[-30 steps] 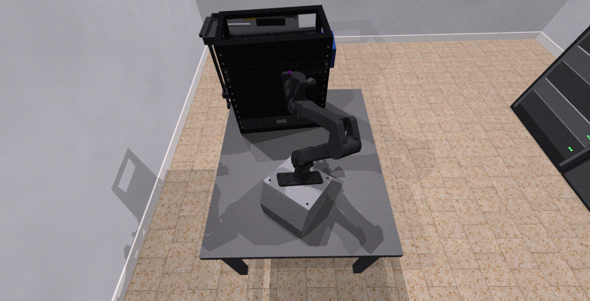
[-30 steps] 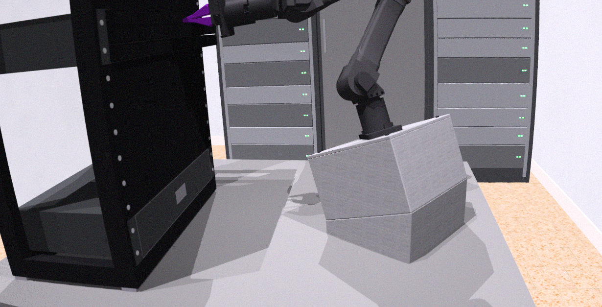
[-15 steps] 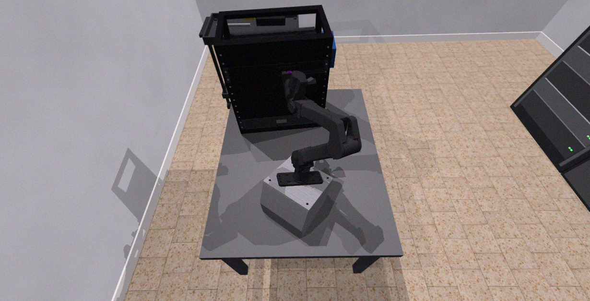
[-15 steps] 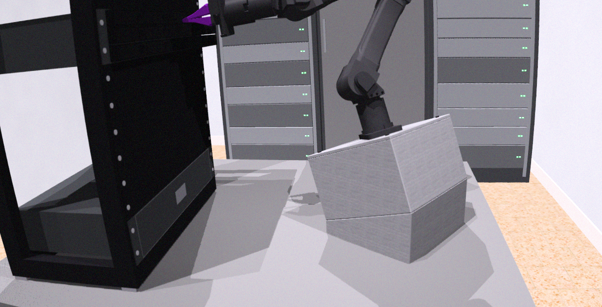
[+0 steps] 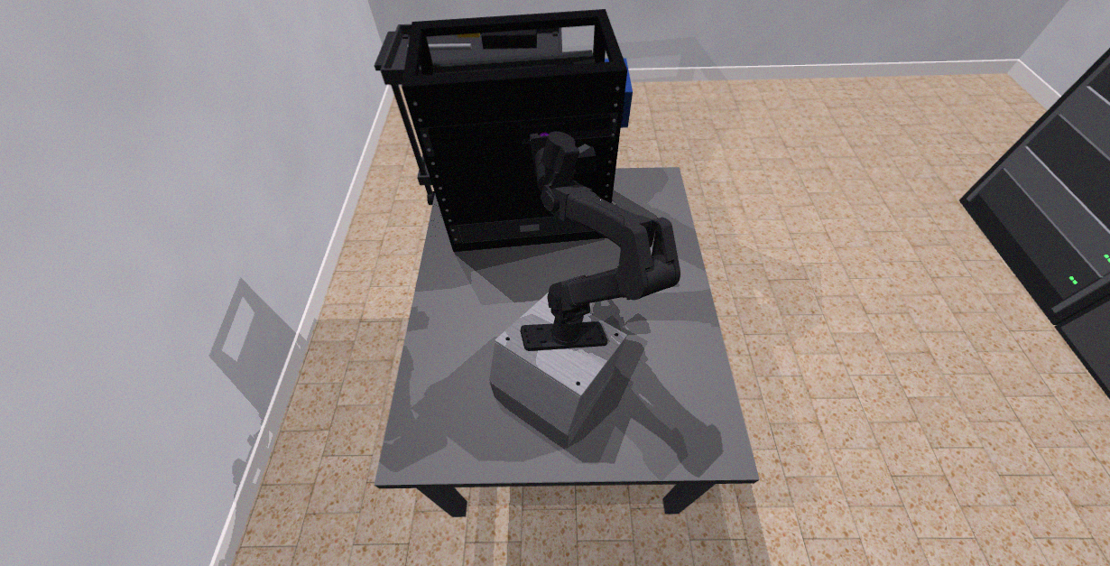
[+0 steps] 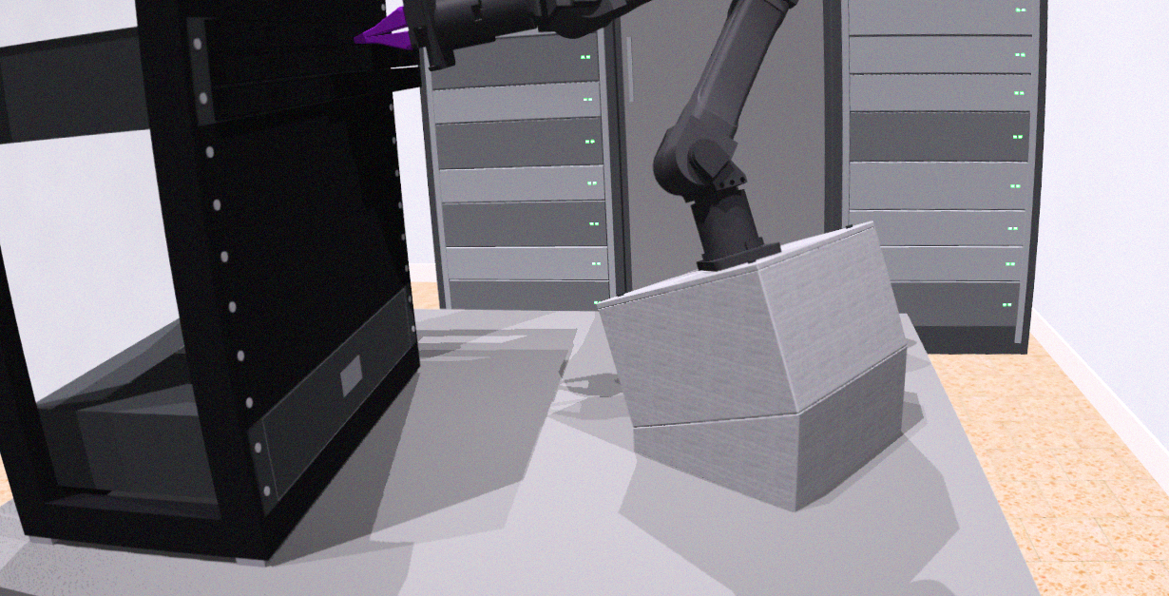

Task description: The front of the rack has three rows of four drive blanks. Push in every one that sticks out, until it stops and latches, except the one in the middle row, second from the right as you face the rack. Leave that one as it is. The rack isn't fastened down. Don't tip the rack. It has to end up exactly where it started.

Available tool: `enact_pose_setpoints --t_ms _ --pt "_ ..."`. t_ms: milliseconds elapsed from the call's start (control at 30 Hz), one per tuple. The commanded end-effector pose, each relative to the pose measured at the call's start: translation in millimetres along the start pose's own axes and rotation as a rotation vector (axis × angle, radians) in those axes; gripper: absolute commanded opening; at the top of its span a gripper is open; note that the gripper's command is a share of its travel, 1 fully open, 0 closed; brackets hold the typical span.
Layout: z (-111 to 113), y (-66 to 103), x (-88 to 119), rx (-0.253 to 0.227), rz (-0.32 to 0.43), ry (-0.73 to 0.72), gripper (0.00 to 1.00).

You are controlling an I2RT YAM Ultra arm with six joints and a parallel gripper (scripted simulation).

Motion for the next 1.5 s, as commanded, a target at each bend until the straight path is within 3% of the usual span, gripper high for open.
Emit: enact_pose_setpoints --t_ms 0,1467 --pt "49 -6.9 1 -0.142 0.023 -0.058 0.00" --pt "64 -10.3 2 -0.142 0.026 -0.056 0.00"
Point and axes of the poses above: the point where the finger pads meet when closed, its own y axis back along the fingers, its own z axis across the jaws, x = y × z, the point moved 2 cm from there along y, back along the fingers, and after that the axes turned 3 degrees about -y, right-handed, at the moved point
